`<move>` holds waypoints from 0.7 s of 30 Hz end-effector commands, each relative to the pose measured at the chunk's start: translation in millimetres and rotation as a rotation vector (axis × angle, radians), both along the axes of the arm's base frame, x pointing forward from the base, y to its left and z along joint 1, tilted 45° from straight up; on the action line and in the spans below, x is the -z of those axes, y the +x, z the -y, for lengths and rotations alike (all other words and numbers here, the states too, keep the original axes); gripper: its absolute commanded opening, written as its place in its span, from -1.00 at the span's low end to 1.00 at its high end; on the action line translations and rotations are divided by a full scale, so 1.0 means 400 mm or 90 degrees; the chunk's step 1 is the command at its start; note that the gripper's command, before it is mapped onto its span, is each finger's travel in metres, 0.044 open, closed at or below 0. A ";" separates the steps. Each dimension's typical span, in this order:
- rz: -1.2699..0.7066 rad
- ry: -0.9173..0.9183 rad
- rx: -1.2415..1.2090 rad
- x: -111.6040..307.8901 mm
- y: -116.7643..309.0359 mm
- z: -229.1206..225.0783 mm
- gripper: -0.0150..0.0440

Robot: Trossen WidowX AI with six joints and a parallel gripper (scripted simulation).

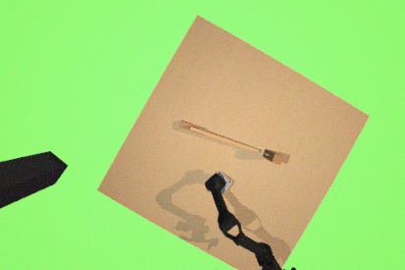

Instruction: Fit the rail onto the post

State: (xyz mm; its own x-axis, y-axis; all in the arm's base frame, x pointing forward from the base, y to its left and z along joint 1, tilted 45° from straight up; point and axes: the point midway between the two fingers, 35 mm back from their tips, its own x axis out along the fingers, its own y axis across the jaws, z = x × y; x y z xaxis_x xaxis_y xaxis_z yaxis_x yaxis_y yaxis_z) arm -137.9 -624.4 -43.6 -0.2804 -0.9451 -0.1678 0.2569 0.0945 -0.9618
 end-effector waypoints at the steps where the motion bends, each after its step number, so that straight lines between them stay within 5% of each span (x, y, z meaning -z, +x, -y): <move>1: -0.023 0.047 -0.068 -0.016 0.107 0.017 1.00; 21: -0.166 0.298 -0.466 -0.065 0.648 -0.114 1.00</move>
